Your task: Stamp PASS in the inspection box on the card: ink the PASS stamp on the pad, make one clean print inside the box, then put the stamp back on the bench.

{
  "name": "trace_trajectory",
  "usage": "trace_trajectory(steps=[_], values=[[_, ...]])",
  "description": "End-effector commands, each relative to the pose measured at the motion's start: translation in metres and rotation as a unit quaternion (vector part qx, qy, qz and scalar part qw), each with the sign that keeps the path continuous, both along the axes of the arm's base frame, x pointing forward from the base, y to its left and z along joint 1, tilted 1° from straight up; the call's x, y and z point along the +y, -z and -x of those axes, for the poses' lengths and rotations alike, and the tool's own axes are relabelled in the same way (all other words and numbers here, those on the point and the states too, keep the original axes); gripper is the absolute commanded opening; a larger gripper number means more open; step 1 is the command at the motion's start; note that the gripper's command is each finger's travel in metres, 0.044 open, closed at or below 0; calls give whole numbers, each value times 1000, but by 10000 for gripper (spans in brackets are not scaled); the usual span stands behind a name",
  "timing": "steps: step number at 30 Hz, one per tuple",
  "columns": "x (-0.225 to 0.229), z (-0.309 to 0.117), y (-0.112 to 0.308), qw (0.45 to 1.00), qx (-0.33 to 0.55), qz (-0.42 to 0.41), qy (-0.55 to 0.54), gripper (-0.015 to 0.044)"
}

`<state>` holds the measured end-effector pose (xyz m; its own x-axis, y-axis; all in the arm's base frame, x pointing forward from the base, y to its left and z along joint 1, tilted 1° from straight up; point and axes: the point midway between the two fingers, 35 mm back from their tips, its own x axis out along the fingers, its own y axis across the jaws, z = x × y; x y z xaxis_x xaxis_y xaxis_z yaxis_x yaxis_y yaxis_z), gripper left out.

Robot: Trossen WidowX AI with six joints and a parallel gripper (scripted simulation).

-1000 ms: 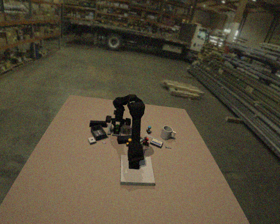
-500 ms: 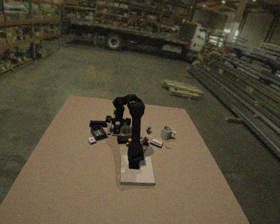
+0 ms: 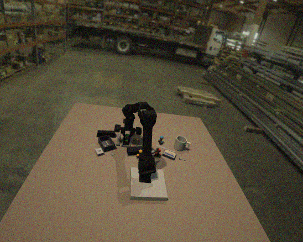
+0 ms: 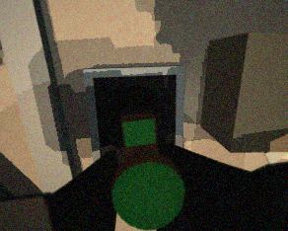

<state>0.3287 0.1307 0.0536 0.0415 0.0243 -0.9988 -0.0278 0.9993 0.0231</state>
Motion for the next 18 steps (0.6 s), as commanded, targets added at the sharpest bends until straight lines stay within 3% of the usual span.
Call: trace_trajectory(steps=[1,18], values=[[0,0,-3,1000,-1,-2,-1,0],[1,0,-24,1000,-1,-2,-1,0]])
